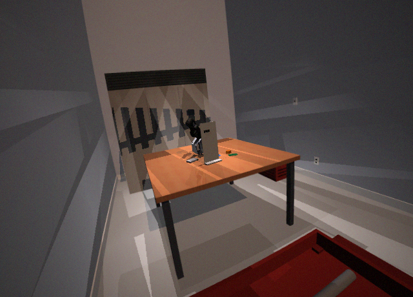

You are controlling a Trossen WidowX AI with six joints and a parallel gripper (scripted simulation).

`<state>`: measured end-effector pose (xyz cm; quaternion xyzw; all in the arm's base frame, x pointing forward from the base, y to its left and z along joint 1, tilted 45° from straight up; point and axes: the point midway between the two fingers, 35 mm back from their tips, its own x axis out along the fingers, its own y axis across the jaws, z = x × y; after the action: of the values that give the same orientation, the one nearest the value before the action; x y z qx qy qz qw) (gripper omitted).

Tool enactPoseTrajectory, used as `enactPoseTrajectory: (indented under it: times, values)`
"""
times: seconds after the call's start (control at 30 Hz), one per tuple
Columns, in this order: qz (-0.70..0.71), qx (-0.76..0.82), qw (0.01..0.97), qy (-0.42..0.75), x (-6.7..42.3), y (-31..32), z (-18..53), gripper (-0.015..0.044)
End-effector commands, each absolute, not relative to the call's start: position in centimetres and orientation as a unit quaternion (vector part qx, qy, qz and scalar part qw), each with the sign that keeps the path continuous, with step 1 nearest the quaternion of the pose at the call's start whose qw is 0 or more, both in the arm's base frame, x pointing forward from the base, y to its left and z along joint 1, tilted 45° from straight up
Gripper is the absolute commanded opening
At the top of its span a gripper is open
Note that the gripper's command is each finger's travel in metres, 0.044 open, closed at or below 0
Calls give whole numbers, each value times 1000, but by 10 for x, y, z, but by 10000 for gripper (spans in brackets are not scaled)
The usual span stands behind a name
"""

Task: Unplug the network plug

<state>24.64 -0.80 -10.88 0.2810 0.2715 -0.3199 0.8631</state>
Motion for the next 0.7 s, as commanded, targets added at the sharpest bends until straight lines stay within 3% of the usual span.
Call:
enactPoseTrajectory:
  times: [0.0,0.67]
  values:
    - [-320,282,863,269,243,-6,-104,156]
    - [-320,284,862,272,239,4,-97,156]
